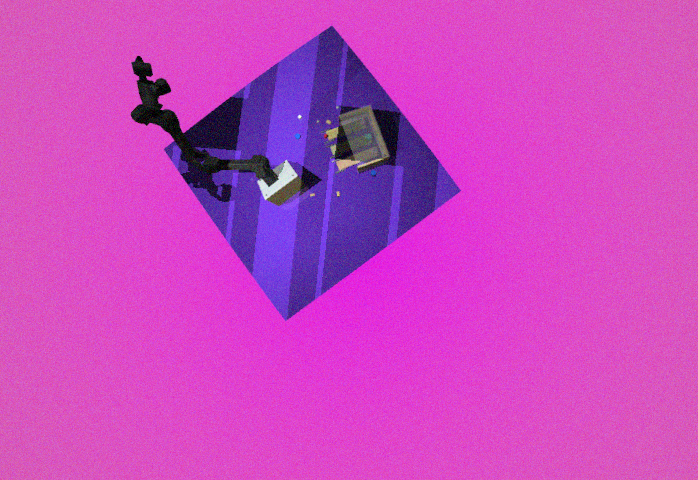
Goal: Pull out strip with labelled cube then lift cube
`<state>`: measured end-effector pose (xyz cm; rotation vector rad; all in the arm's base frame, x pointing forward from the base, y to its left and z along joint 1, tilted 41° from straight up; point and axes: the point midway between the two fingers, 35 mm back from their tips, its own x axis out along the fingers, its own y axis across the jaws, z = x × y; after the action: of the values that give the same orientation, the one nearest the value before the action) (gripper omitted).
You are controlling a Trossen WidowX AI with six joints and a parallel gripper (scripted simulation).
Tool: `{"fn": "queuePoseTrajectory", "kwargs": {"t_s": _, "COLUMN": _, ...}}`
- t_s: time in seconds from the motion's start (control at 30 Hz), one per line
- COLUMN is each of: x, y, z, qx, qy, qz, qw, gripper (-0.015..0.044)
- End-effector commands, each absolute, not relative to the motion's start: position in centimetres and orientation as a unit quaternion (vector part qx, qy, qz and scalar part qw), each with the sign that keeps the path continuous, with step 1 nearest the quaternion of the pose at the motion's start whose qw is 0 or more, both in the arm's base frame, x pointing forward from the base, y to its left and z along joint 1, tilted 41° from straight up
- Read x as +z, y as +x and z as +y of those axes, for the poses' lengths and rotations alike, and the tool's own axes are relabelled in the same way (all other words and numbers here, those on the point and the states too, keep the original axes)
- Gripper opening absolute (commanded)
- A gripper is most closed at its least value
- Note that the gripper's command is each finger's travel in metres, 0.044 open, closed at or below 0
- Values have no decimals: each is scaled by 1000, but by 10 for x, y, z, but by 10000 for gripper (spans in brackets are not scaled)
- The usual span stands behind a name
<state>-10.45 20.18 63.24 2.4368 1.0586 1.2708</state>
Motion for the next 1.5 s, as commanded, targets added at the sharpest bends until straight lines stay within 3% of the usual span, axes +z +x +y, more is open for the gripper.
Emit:
{"fn": "queuePoseTrajectory", "kwargs": {"t_s": 0.0, "x": 633, "y": -102, "z": 200, "qx": 427, "qy": 825, "qz": 359, "qw": 93, "gripper": 400}}
{"fn": "queuePoseTrajectory", "kwargs": {"t_s": 0.37, "x": 641, "y": 38, "z": 110, "qx": 279, "qy": 860, "qz": 381, "qw": -195, "gripper": 400}}
{"fn": "queuePoseTrajectory", "kwargs": {"t_s": 0.63, "x": 603, "y": 155, "z": 35, "qx": 148, "qy": 807, "qz": 354, "qw": -449, "gripper": 400}}
{"fn": "queuePoseTrajectory", "kwargs": {"t_s": 0.77, "x": 586, "y": 186, "z": 11, "qx": 139, "qy": 773, "qz": 329, "qw": -525, "gripper": 400}}
{"fn": "queuePoseTrajectory", "kwargs": {"t_s": 1.03, "x": 514, "y": 267, "z": -37, "qx": 39, "qy": 656, "qz": 266, "qw": -706, "gripper": 400}}
{"fn": "queuePoseTrajectory", "kwargs": {"t_s": 1.47, "x": 316, "y": 362, "z": -97, "qx": -92, "qy": 287, "qz": 63, "qw": -952, "gripper": 400}}
